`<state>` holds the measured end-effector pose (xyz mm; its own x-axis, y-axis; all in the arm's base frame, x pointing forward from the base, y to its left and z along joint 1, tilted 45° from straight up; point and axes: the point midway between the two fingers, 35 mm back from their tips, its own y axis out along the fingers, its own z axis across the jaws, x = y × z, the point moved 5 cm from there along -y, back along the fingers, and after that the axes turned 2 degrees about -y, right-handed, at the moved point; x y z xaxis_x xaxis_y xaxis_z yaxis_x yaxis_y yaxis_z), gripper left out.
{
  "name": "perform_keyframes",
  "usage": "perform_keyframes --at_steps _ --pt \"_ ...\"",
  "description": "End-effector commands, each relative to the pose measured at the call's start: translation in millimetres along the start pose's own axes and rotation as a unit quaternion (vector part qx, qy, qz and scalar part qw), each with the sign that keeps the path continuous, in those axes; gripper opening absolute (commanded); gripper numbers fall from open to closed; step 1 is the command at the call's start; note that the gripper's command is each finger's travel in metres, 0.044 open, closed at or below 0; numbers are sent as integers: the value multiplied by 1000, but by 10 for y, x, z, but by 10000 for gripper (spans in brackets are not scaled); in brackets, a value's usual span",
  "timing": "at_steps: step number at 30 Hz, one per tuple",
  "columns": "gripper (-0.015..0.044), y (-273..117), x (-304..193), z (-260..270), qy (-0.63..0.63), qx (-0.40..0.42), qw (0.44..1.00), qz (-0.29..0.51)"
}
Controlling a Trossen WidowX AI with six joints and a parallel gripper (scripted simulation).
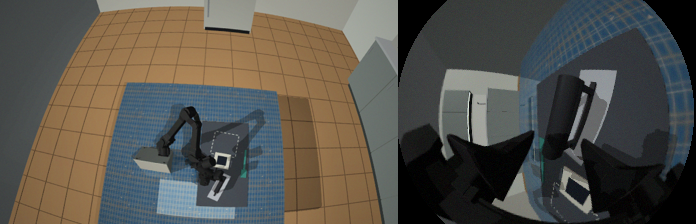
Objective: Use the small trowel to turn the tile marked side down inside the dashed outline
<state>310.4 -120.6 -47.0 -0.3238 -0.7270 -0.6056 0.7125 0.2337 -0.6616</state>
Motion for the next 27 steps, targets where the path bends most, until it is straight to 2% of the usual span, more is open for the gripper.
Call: perform_keyframes --at_steps 1,27 --pt "300 -33 -49 -42 31 6 999 8" --pt "300 325 -56 -11 30 6 1000 8"
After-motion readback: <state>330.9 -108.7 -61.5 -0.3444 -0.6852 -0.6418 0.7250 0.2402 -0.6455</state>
